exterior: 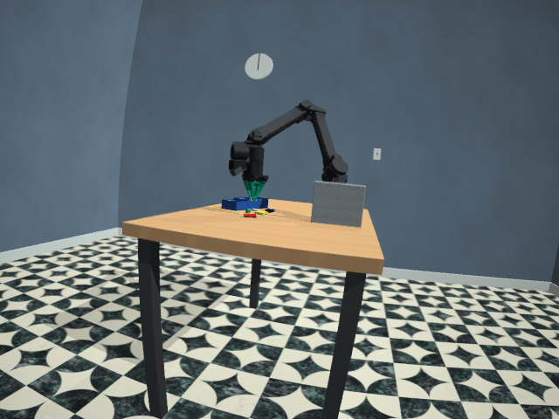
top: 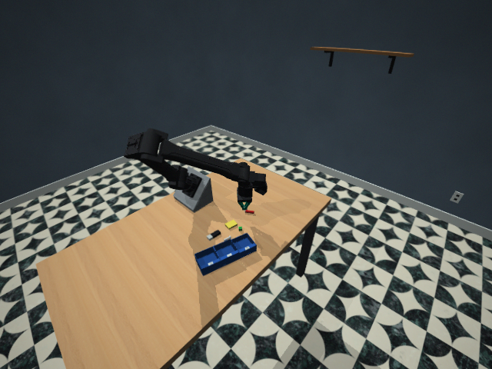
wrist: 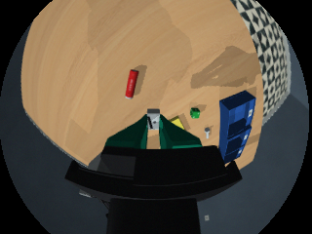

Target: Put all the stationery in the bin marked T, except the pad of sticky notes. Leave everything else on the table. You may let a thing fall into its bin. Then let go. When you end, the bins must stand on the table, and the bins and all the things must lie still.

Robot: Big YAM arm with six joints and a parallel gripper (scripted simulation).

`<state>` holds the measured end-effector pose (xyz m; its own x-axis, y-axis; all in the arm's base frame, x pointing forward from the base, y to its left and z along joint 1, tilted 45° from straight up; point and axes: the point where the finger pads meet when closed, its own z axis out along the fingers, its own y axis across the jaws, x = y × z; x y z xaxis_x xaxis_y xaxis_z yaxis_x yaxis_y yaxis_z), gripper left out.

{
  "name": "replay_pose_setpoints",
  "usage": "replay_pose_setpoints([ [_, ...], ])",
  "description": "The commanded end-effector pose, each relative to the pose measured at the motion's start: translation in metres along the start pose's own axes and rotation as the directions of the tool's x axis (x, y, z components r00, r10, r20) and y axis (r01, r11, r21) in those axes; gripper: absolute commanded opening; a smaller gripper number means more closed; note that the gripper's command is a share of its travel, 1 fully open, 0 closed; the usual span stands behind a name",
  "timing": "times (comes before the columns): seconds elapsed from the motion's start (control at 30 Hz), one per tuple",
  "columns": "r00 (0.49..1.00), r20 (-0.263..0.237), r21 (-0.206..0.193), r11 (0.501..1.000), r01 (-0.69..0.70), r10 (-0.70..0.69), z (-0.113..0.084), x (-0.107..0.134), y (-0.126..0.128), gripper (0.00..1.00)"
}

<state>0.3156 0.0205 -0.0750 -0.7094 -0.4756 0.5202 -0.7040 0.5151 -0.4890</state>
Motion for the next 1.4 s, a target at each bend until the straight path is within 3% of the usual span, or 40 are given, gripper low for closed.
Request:
replay_pose_setpoints([
  [0.0, 0.999, 0.043, 0.018, 1.000, -0.012, 0.011, -0.019, -0.024, -0.006, 0.11],
  [0.07, 0.999, 0.044, 0.018, 1.000, -0.013, 0.012, -0.019, -0.024, -0.006, 0.11],
  [0.13, 0.997, 0.066, 0.019, 0.999, -0.031, 0.030, -0.032, -0.023, -0.012, 0.11],
  [0.3, 0.998, 0.053, 0.020, 1.000, -0.021, 0.019, -0.028, -0.023, -0.009, 0.11],
  [0.33, 0.998, 0.046, 0.009, 0.999, -0.034, 0.033, -0.024, -0.016, -0.026, 0.11],
  [0.5, 0.998, 0.044, 0.012, 0.999, -0.034, 0.033, -0.024, -0.001, -0.054, 0.11],
  [0.57, 0.998, 0.044, 0.012, 0.999, -0.034, 0.033, -0.024, -0.001, -0.054, 0.11],
  [1.07, 0.999, 0.039, 0.017, 0.999, -0.035, 0.035, -0.023, 0.041, -0.139, 0.11],
  [1.13, 0.999, 0.039, 0.017, 0.999, -0.035, 0.035, -0.023, 0.041, -0.139, 0.11],
  [1.37, 0.999, 0.037, 0.019, 0.999, -0.036, 0.035, -0.023, 0.059, -0.175, 0.11],
])
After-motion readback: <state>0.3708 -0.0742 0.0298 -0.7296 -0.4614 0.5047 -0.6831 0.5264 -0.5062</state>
